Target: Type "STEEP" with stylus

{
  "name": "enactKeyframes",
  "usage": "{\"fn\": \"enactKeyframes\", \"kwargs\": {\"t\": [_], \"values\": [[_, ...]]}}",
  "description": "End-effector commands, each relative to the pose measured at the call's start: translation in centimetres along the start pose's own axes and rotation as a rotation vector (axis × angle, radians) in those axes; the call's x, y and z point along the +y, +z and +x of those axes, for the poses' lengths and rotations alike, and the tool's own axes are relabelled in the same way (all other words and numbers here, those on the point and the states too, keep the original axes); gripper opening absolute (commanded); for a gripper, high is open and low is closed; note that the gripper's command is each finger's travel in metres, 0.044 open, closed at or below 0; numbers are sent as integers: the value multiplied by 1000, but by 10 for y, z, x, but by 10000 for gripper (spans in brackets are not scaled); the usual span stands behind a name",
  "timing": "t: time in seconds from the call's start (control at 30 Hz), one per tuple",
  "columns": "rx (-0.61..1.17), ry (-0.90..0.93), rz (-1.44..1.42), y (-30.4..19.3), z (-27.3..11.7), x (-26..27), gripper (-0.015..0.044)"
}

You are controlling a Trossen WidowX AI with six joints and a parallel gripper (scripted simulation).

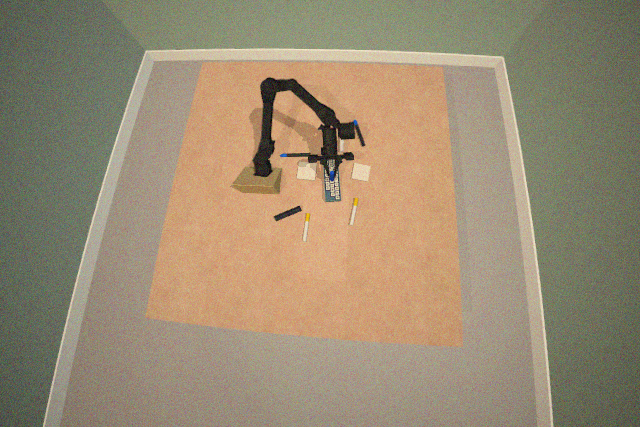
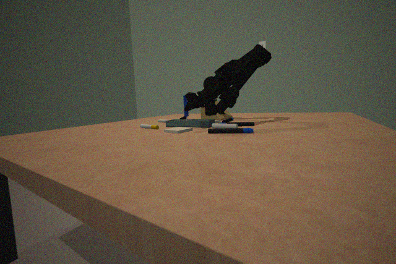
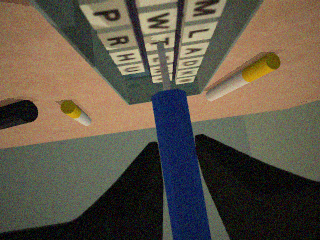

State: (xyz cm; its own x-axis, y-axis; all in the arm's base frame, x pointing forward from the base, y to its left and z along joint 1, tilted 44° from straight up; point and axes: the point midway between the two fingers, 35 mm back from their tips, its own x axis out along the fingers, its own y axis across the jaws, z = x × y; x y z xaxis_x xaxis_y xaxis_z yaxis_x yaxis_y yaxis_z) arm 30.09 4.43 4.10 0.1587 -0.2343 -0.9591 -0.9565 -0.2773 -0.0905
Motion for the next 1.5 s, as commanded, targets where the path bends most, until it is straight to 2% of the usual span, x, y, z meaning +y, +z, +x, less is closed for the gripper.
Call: {"fn": "enactKeyframes", "kwargs": {"t": [0.0,0.43,0.7,0.87,1.03,1.1,1.33,1.47], "values": [[3,-1,5,1,1,0,81],[3,-1,5,1,1,0,81],[4,-1,4,-28,-16,0,81],[5,-1,11,-28,-15,0,84],[5,-1,11,-28,-15,0,51],[5,-1,11,-30,-13,0,0],[6,-1,4,-43,-1,1,0],[5,-1,4,-34,4,1,0]]}}
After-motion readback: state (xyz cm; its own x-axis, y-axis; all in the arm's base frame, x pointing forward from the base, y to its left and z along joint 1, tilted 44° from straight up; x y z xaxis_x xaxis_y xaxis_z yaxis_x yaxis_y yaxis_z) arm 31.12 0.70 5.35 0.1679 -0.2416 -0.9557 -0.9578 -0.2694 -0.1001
